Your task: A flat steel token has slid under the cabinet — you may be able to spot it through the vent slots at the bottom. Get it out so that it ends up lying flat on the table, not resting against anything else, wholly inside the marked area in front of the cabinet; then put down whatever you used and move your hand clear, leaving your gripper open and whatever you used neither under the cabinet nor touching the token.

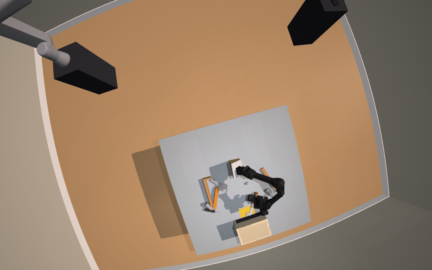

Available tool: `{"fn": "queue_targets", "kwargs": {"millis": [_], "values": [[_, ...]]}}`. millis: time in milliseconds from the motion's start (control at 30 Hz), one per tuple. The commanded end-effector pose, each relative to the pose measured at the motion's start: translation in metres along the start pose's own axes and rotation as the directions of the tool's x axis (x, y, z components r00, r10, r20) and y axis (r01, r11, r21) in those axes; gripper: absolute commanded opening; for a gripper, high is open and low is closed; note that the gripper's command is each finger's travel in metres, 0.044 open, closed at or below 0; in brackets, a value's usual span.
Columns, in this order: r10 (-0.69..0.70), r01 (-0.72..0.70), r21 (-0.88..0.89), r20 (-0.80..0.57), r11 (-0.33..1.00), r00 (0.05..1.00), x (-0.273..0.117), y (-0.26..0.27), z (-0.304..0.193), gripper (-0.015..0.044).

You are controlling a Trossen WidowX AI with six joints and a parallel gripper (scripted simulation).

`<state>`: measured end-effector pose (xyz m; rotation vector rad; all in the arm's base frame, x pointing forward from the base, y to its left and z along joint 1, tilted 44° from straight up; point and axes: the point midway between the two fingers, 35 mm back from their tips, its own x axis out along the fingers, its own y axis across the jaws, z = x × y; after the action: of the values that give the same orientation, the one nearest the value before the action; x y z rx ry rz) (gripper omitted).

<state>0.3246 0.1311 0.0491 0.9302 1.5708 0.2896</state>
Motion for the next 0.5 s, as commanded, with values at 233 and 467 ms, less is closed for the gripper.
{"fn": "queue_targets", "kwargs": {"millis": [233, 467], "values": [[-0.008, 0.008, 0.006, -0.001, 1.0, 1.0, 0.001, -0.011, -0.001, 0.0], [-0.008, 0.008, 0.006, -0.002, 1.0, 1.0, 0.0009, -0.0103, -0.0051, 0.0]]}}
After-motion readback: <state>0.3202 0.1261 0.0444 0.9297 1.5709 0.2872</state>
